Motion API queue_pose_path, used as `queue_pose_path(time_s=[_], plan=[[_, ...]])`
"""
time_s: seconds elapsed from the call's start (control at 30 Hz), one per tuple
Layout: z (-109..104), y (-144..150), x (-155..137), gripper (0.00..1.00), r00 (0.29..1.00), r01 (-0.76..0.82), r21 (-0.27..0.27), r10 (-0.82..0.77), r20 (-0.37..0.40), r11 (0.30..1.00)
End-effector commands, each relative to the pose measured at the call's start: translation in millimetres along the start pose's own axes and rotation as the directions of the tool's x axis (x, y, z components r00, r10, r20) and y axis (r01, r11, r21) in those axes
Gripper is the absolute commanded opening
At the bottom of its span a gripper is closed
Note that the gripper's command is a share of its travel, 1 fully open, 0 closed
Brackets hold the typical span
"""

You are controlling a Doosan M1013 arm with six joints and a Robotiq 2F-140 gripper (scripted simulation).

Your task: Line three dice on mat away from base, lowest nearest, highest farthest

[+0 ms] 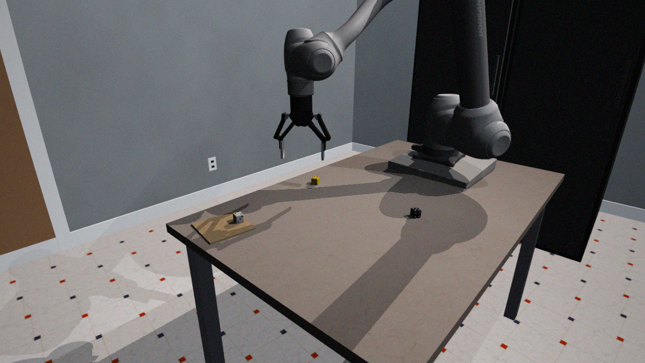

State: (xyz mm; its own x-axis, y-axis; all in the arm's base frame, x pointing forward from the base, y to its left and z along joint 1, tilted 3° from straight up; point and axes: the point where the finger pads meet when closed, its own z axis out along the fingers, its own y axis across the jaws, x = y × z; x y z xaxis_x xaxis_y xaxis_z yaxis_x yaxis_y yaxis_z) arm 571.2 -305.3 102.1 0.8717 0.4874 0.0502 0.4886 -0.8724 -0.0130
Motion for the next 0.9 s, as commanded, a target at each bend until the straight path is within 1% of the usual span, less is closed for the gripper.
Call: queue_pose_path(time_s=[0.0,0.03,0.17,0.2,0.87], plan=[[4,-28,-36,1.00,0.995,-0.097,-0.009,0.097,-0.003,0.995],[5,-35,-44,1.00,0.993,-0.119,-0.009,0.119,-0.003,0.993],[6,-38,-47,1.00,0.992,-0.129,-0.009,0.129,-0.003,0.992],[6,-38,-47,0.32,0.992,-0.129,-0.009,0.129,-0.003,0.992],[6,-38,-47,0.32,0.992,-0.129,-0.009,0.129,-0.003,0.992]])
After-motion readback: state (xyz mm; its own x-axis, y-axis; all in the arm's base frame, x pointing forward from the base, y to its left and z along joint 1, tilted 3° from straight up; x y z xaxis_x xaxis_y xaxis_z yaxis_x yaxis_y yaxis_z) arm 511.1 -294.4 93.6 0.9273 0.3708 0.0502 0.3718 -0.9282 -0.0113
